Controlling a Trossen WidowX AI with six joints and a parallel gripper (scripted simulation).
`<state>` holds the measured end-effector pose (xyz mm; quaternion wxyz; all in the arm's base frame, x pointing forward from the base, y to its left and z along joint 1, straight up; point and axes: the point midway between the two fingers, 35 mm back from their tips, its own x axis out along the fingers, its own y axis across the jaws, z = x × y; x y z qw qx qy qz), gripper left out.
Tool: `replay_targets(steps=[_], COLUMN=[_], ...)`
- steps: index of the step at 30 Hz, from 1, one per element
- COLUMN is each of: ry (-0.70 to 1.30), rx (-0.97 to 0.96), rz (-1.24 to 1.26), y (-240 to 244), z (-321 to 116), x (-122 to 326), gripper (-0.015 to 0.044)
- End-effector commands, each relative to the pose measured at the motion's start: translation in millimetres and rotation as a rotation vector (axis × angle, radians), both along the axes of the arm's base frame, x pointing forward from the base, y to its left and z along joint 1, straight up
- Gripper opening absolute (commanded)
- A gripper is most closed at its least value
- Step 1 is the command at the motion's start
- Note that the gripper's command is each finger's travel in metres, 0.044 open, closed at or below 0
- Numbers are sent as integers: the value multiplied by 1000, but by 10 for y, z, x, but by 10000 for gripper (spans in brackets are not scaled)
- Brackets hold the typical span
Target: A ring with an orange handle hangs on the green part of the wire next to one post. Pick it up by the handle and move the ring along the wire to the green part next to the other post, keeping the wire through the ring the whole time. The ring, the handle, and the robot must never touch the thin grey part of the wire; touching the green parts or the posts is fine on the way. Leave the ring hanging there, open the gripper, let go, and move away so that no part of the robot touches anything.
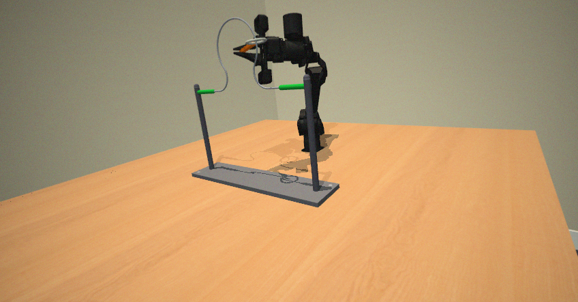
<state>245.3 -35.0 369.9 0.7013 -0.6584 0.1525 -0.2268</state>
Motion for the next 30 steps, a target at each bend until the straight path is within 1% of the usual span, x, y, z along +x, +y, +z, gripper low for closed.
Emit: replay_targets(steps=[1,30], ry=[0,-9], rx=[-68,-401], rz=[0,-4], y=[-6,4], z=[4,118], x=[-4,-6], gripper=[-150,-150])
